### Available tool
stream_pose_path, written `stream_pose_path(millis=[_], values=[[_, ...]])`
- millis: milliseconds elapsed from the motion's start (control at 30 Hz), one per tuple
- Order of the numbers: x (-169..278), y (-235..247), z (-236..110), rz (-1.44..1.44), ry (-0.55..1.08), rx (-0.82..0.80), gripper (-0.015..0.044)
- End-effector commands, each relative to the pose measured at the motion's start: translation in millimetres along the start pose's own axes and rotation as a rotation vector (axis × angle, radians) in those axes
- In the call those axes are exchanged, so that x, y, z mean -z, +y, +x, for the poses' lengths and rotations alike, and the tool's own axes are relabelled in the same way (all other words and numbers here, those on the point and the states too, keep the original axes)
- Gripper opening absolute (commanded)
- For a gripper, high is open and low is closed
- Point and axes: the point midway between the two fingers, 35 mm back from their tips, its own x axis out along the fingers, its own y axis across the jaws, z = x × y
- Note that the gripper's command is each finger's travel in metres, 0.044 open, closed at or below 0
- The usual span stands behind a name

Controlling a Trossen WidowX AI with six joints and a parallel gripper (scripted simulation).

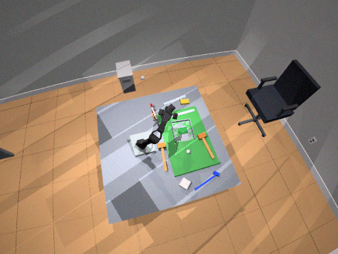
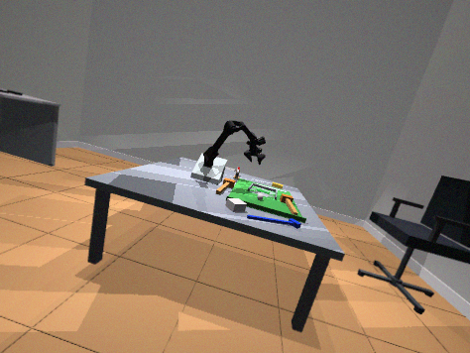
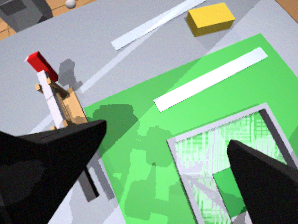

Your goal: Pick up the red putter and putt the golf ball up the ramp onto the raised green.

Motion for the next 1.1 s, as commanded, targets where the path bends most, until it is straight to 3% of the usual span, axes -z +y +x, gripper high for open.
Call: stream_pose_path(millis=[0, 200, 433, 1067], values=[[43, 50, 26, -0.309, 0.170, -0.137, 0.0440], [94, 103, 42, -0.624, 0.334, -0.312, 0.0440], [94, 103, 42, -0.624, 0.334, -0.312, 0.0440], [121, 106, 81, -0.624, 0.336, -0.311, 0.0440]])
